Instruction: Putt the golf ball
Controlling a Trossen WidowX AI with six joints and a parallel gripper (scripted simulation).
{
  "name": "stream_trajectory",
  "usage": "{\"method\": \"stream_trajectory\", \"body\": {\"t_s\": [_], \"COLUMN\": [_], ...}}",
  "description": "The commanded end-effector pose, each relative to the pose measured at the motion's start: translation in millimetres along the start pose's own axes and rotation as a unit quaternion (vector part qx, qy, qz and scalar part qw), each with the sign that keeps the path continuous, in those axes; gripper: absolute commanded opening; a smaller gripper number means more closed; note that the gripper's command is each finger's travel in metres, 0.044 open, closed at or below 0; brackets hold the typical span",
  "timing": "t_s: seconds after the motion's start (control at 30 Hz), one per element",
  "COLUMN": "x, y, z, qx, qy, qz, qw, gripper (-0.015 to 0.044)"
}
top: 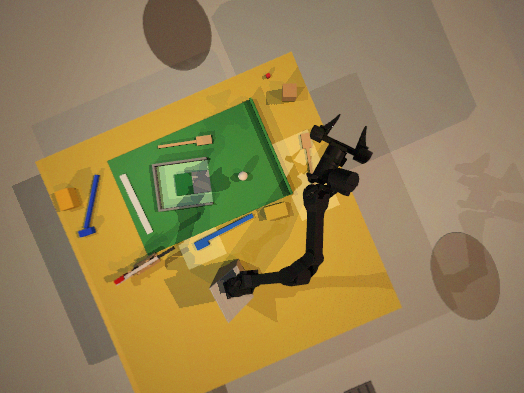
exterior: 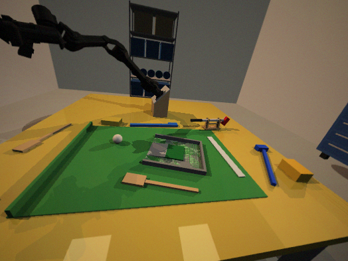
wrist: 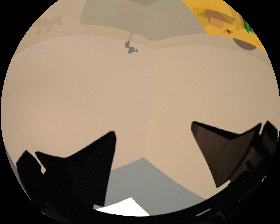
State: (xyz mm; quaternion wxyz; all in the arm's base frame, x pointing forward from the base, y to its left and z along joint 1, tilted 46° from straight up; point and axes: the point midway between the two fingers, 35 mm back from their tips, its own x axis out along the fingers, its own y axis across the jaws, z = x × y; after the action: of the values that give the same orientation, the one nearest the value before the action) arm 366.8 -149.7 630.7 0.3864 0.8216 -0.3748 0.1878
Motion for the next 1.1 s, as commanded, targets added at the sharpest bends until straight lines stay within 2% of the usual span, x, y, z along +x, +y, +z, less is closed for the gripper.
{"method": "stream_trajectory", "body": {"t_s": [0.0, 0.1, 0.3, 0.53, 0.83, 1.07], "x": [-0.4, -6.2, -13.1, -42.3, -125.7, -208.8], "y": [-1.4, -22.6, -98.1, -204.2, -330.2, -408.3], "z": [-0.6, -6.6, 9.8, 30.6, 48.4, 61.9], "qx": [-0.001, -0.025, -0.125, -0.272, -0.436, -0.557], "qy": [0.000, 0.002, -0.014, -0.004, 0.055, 0.152], "qz": [-0.002, -0.025, -0.110, -0.234, -0.386, -0.475], "qw": [1.000, 0.999, 0.986, 0.933, 0.811, 0.664], "gripper": [0.0426, 0.0440, 0.0440, 0.0440, 0.0440, 0.0440]}}
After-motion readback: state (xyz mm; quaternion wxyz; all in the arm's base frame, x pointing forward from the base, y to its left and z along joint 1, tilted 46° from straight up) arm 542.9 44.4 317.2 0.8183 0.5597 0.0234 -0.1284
